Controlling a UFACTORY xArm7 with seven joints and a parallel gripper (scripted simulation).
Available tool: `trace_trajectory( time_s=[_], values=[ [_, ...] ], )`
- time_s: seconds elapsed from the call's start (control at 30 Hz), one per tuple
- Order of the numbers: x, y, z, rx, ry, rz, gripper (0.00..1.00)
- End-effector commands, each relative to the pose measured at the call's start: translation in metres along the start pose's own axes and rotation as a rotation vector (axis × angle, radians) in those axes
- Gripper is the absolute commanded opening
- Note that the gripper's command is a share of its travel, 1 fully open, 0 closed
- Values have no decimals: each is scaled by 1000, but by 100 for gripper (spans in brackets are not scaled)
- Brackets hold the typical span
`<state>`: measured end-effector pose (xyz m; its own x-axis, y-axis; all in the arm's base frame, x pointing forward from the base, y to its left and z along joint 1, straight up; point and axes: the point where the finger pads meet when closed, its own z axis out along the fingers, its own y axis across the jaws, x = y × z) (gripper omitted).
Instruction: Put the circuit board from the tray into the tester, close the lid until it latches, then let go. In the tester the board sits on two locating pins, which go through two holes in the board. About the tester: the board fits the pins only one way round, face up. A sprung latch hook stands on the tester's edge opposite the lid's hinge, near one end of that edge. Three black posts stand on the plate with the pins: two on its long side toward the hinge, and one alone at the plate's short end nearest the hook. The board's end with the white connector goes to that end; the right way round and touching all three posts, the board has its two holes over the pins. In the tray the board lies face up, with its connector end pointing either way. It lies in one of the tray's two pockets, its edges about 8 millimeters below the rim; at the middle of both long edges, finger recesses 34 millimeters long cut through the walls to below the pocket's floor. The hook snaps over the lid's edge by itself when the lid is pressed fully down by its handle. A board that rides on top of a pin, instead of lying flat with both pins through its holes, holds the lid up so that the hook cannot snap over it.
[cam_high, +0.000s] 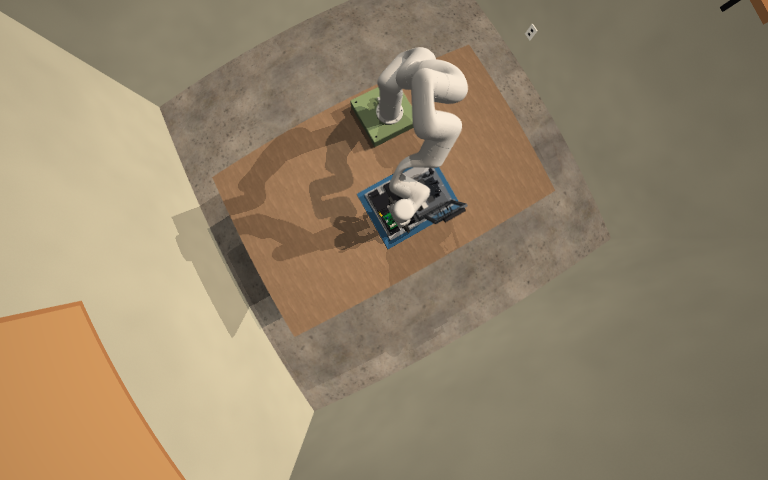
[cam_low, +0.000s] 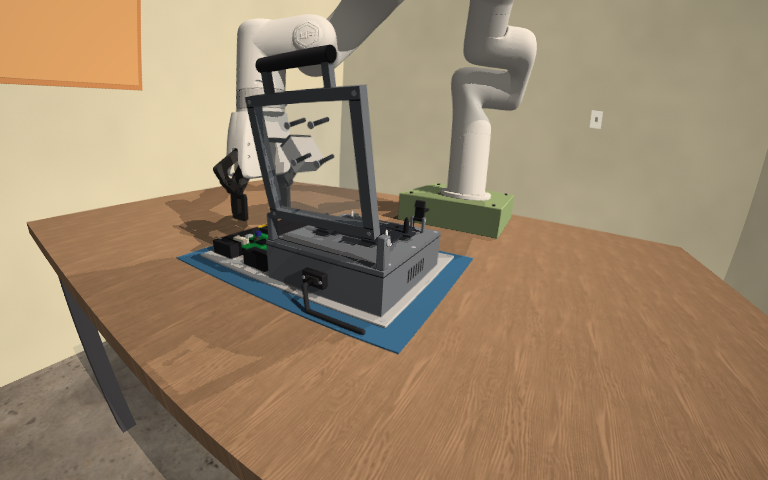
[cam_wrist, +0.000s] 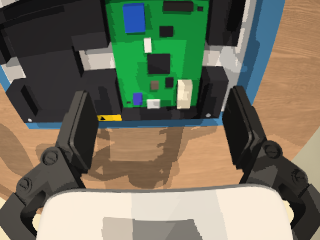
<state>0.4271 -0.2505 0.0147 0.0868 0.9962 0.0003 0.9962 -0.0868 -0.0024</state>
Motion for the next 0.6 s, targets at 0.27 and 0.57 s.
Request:
trace_trajectory(
  time_s=[0.27, 0.57],
  values=[
    [-1, 1, -1, -4, -1, 0, 100],
    [-1, 1, 4, -4, -1, 0, 100]
  ],
)
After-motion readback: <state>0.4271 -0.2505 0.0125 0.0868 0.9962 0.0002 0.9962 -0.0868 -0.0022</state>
